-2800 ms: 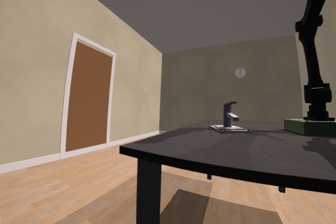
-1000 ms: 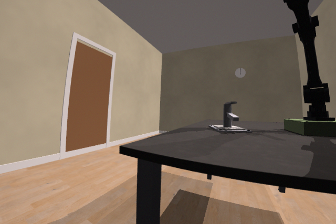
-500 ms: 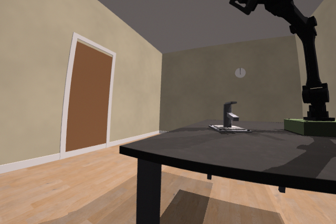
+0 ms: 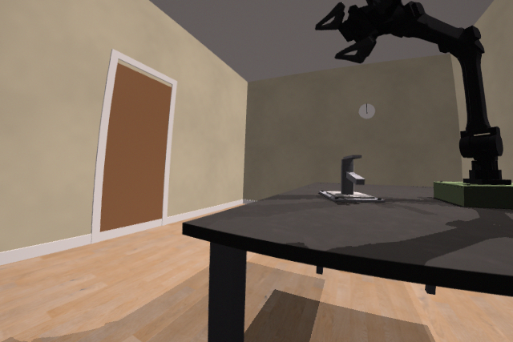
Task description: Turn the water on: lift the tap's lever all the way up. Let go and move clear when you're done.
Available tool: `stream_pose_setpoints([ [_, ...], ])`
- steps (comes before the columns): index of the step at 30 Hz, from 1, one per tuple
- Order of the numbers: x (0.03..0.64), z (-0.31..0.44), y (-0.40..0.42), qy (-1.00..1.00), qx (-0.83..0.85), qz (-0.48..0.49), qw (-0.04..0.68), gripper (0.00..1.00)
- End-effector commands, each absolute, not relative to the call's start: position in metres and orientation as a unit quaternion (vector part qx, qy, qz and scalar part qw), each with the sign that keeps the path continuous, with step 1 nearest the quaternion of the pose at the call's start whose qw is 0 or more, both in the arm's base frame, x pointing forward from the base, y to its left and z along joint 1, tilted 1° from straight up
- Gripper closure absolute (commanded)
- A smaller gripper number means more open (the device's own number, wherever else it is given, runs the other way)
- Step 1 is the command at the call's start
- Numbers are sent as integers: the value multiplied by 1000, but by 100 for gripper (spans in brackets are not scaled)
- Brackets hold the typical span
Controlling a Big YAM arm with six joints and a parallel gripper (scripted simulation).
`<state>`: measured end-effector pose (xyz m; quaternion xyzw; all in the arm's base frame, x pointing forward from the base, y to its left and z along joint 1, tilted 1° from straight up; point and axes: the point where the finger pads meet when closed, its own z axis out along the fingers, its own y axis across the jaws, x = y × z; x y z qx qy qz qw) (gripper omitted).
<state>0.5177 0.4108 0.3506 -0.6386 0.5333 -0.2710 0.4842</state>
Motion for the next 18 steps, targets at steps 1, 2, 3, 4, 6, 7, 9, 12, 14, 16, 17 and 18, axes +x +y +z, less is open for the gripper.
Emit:
stream_pose_setpoints([
  [1, 521, 347, 415, 527, -648, -274, 477, 0],
  [2, 530, 324, 389, 534, -674, -273, 432, 0],
  [3, 530, 324, 389, 534, -674, -273, 432, 0],
  [4, 530, 324, 389, 534, -674, -273, 432, 0],
  [6, 530, 324, 389, 534, -674, -273, 432, 0],
  [7, 536, 301, 362, 542, -698, -267, 386, 0],
  [9, 536, 301, 362, 542, -698, -267, 386, 0],
  [12, 540, 279, 334, 549, -719, -256, 340, 0],
  [14, 540, 279, 334, 549, -719, -256, 340, 0],
  [16, 539, 259, 306, 557, -738, -242, 295, 0],
  [17, 539, 259, 306, 557, -738, -242, 295, 0],
  [18, 539, 259, 306, 557, -738, -242, 295, 0],
])
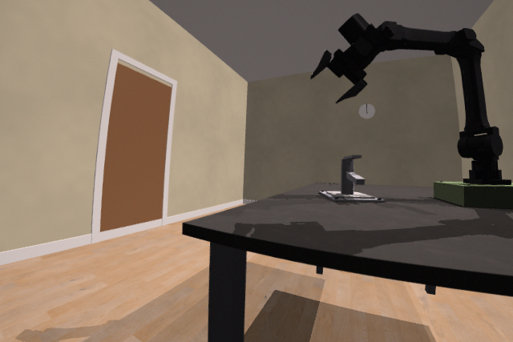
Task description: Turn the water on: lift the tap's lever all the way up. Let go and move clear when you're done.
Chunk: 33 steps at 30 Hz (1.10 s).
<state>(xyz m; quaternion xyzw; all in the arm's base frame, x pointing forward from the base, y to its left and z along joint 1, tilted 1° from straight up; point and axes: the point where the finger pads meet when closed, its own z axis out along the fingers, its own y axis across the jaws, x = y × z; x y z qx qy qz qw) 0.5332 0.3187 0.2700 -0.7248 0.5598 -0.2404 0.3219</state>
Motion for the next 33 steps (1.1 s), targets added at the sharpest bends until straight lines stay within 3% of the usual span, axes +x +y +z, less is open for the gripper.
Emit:
stream_pose_setpoints([
  [1, 539, 259, 306, 557, -738, -242, 295, 0],
  [13, 516, 201, 206, 585, -782, -157, 146, 0],
  [17, 516, 201, 206, 585, -782, -157, 146, 0],
  [28, 457, 167, 113, 613, -790, -19, 15, 0],
  [33, 448, 166, 101, 617, -787, 3, 0, 0],
])
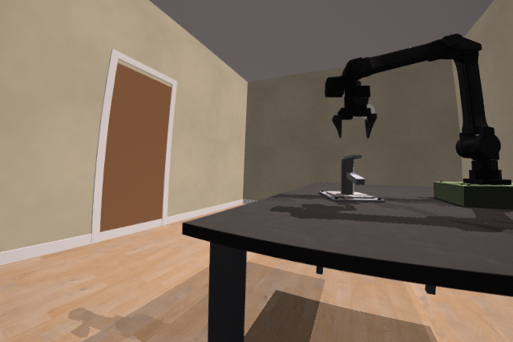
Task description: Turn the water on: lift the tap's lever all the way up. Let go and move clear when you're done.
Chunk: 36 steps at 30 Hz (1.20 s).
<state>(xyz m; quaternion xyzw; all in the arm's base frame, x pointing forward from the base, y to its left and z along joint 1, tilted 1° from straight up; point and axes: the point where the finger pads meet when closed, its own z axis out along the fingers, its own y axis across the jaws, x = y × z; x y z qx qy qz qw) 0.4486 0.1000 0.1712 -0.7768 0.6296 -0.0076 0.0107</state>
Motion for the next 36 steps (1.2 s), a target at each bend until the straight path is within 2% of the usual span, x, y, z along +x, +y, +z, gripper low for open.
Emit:
stream_pose_setpoints([
  [1, 448, 166, 101, 617, -787, 3, 0, 0],
  [3, 451, 170, 104, 615, -789, 1, 4, 0],
  [4, 452, 172, 106, 614, -789, -1, 6, 100],
  [36, 463, 181, 109, 616, -787, -13, 20, 100],
])
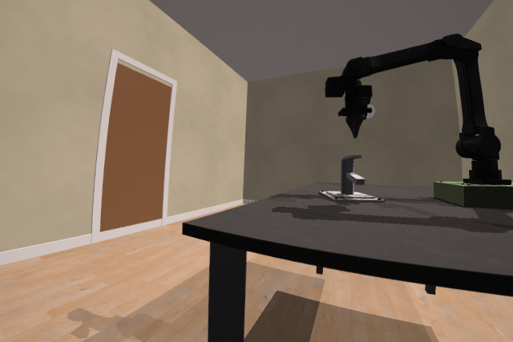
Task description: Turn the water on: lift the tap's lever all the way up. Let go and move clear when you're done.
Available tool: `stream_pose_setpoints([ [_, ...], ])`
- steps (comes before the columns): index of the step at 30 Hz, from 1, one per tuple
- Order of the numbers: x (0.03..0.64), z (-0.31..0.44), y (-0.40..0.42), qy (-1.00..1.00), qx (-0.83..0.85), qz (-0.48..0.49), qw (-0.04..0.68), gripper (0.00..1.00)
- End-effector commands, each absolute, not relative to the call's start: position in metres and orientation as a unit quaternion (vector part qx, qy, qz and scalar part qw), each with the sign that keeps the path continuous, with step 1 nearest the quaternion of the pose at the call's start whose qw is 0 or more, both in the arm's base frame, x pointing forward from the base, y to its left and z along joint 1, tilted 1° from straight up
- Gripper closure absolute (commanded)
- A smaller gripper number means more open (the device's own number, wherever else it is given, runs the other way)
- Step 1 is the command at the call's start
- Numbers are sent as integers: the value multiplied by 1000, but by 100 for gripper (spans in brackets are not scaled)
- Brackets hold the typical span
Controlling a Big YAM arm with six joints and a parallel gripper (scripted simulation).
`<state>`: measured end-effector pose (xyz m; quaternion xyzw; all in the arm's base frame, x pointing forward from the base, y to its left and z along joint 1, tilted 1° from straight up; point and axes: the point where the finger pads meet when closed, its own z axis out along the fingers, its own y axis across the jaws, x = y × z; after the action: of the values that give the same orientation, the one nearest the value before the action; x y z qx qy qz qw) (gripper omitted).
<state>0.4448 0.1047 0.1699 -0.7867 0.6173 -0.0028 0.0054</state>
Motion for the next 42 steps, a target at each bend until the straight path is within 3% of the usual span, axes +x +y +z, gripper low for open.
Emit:
stream_pose_setpoints([
  [1, 463, 181, 109, 616, -787, -13, 20, 100],
  [10, 463, 181, 109, 616, -787, -13, 20, 100],
  [11, 463, 181, 109, 616, -787, -13, 20, 34],
  [42, 463, 181, 109, 616, -787, -13, 20, 34],
])
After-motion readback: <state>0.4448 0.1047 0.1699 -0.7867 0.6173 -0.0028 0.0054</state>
